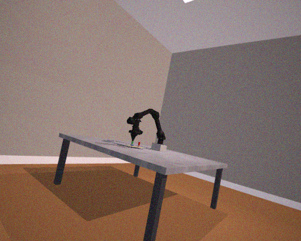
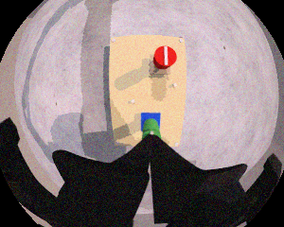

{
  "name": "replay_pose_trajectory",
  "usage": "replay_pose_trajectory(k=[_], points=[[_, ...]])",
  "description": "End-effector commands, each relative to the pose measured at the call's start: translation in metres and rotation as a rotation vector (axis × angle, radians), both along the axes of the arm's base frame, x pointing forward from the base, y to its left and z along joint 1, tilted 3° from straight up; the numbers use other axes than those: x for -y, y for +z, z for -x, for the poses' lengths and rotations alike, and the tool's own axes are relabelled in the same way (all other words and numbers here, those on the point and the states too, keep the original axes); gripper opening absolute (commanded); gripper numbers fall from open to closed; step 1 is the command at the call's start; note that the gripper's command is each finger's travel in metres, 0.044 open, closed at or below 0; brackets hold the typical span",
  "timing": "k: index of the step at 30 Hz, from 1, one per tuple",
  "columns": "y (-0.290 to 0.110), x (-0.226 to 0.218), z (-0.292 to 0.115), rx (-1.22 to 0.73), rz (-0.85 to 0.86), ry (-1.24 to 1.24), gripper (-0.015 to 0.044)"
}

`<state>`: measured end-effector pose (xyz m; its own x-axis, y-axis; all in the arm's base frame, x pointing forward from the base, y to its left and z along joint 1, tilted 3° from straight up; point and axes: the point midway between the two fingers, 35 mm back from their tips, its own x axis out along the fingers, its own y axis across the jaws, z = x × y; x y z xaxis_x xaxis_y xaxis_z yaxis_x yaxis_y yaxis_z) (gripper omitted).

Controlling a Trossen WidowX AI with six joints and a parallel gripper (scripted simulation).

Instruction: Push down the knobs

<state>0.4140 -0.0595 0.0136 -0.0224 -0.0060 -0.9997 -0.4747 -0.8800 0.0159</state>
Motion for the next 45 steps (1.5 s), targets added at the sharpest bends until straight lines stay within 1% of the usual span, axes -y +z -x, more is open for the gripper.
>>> replay_pose_trajectory(k=[1,32,45], points=[[-0.005,0.000,-0.001,-0.001,-0.003,0.005,0.0000],[-0.006,0.000,-0.001,-0.001,-0.003,0.005,0.0000],[0.011,0.000,-0.001,-0.001,-0.003,0.005,0.0000]])
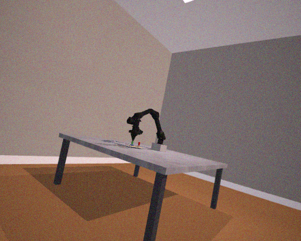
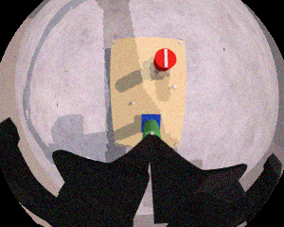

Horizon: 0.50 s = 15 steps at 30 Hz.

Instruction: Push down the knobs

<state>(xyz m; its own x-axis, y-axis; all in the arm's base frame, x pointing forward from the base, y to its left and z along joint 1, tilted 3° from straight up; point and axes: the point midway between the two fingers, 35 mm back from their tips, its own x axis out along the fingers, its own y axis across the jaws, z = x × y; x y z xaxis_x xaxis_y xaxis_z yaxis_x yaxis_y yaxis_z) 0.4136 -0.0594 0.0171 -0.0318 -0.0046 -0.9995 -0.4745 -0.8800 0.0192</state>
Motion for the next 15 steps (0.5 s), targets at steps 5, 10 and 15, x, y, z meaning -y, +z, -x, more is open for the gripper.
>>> replay_pose_trajectory(k=[5,10,15], points=[[0.0128,-0.0001,-0.0018,0.009,-0.001,0.005,0.0000],[0.0065,0.0000,-0.0003,-0.001,0.000,0.000,0.0105],[0.0073,-0.0002,0.0012,-0.001,0.000,0.000,0.0236]])
